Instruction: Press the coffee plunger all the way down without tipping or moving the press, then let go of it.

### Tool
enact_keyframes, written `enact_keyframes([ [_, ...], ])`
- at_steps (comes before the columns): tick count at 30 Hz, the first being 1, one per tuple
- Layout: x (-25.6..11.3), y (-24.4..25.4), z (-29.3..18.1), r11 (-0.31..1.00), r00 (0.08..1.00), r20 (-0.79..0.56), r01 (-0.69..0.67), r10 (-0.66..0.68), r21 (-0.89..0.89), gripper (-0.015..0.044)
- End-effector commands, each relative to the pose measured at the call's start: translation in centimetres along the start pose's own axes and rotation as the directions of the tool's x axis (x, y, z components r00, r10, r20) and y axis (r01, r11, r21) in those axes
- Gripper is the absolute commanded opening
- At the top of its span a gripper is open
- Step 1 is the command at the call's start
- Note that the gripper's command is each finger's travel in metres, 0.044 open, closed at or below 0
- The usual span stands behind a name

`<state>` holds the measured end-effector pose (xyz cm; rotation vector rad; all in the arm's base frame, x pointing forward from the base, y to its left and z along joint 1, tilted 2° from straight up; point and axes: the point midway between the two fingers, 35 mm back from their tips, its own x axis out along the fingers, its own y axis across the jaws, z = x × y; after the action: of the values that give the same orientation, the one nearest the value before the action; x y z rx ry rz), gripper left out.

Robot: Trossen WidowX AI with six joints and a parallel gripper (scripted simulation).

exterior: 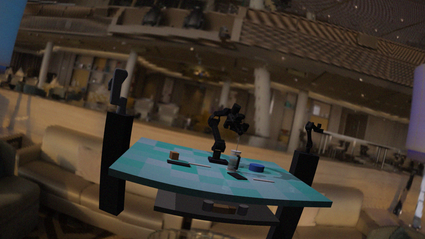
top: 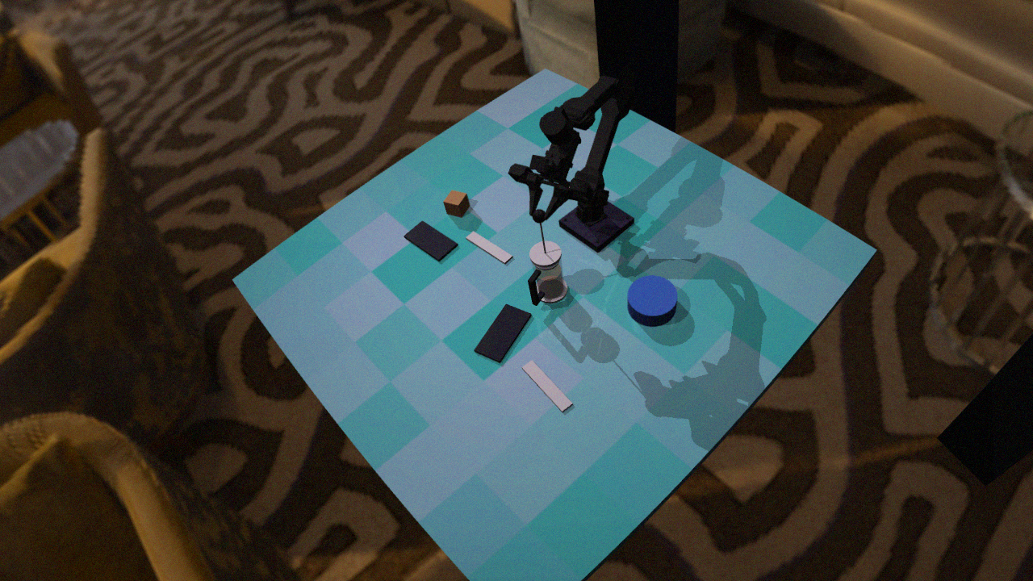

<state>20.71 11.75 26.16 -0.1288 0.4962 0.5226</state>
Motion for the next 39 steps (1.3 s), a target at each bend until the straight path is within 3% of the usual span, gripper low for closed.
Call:
enact_keyframes([
  [1,0.9,0.0,-1.4,1.0,1.0,-0.028,0.001,-0.001,0.007,0.0127],
  [39,4.0,0.0,-6.5,1.0,1.0,-0.028,0.001,0.0,0.007,0.0127],
])
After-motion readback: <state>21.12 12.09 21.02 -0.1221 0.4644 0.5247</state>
